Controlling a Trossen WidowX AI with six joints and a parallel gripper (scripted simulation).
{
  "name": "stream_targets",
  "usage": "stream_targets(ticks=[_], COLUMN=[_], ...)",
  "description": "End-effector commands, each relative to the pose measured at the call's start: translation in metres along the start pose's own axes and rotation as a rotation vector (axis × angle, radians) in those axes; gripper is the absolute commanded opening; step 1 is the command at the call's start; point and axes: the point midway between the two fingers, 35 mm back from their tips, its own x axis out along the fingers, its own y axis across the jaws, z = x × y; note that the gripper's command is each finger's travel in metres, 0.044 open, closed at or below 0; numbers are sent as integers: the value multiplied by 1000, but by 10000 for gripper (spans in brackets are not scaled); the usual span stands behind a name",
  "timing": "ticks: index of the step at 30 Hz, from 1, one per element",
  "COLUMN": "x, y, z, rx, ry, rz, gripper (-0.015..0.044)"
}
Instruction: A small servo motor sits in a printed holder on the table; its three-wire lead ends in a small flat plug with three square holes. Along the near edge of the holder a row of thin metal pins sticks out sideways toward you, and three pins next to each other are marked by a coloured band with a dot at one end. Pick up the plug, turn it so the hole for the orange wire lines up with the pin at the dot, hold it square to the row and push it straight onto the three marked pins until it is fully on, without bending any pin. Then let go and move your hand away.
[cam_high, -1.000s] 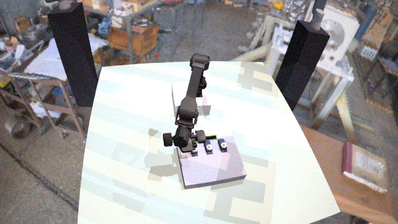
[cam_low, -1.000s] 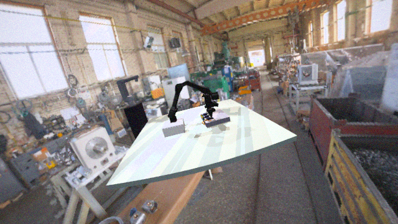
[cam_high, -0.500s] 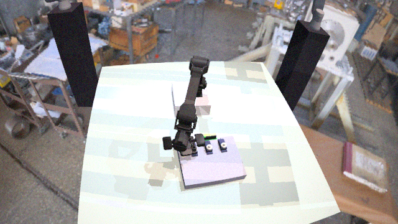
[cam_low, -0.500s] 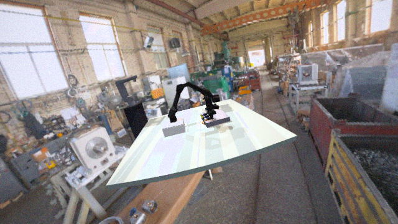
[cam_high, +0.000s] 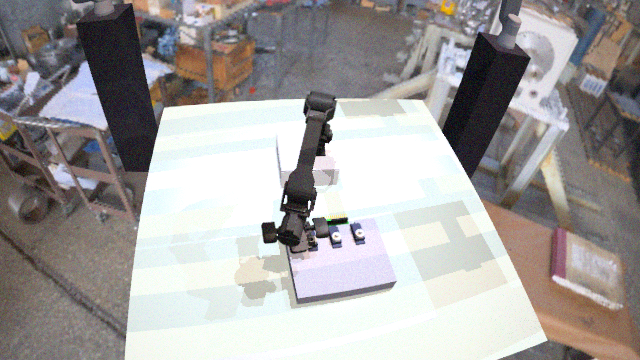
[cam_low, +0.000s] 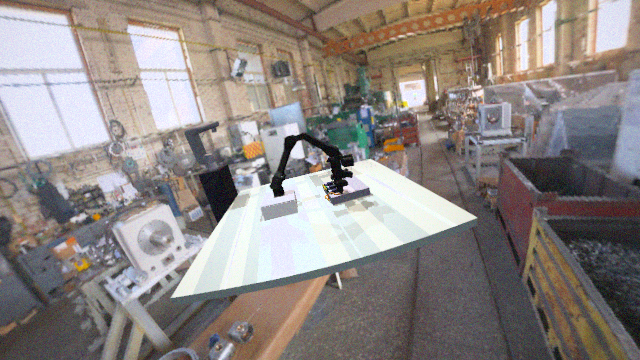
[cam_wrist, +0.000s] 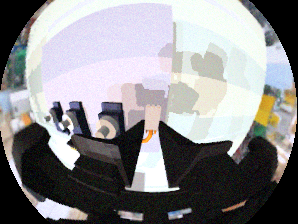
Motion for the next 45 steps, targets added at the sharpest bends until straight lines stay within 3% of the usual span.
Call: stream_targets(ticks=[1, 12, 22, 45], x=[1, -56, -61, -69], y=[0, 0, 11, 77], z=[1, 1, -8, -80], rx=[-4, -4, -5, -12], ry=[-3, -3, -2, 4], rz=[3, 3, 4, 10], gripper=[3, 0, 0, 0])
